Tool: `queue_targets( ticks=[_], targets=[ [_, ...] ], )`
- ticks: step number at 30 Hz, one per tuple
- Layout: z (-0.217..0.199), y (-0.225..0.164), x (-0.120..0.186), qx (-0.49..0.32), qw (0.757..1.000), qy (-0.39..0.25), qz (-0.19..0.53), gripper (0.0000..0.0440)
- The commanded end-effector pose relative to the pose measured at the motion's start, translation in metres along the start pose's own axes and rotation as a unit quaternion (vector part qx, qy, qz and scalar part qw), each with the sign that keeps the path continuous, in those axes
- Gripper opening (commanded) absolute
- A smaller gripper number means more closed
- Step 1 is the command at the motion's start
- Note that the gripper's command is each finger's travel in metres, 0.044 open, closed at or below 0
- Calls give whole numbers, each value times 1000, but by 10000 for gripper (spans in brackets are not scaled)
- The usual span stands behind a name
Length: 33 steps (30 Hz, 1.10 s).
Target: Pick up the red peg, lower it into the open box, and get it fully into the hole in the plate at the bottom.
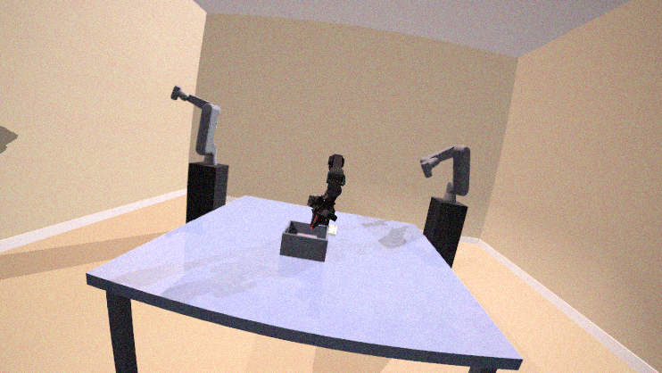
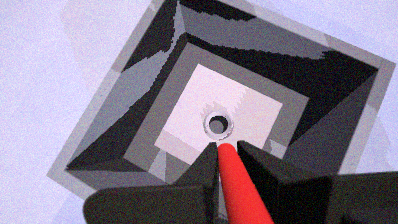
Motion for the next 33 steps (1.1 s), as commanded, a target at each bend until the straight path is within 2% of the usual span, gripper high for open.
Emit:
queue_targets(
  ticks=[1, 14, 16, 21, 28, 30, 33],
  targets=[
    [2, 6, -9, 12, 1000, -1, 7, 1],
    [0, 14, -45, 71, 996, 2, 45, 7],
    [-1, 14, -50, 80, 995, 1, 54, 34],
    [0, 15, -60, 88, 994, 0, 72, 146],
    [11, 34, -54, 105, 992, 10, 73, 187],
    [15, 39, -52, 105, 991, 13, 76, 215],
    [21, 44, -50, 106, 991, 16, 84, 288]
  ],
)
Point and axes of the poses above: the point midway between the two fingers, 35 mm back from their tips, its own x axis back along the fingers, its own z axis across the jaws, y = z × x, the point moved 7 cm from there along x, back along the fingers, and after that the axes turned 3 degrees about -x, right-handed, at the moved point
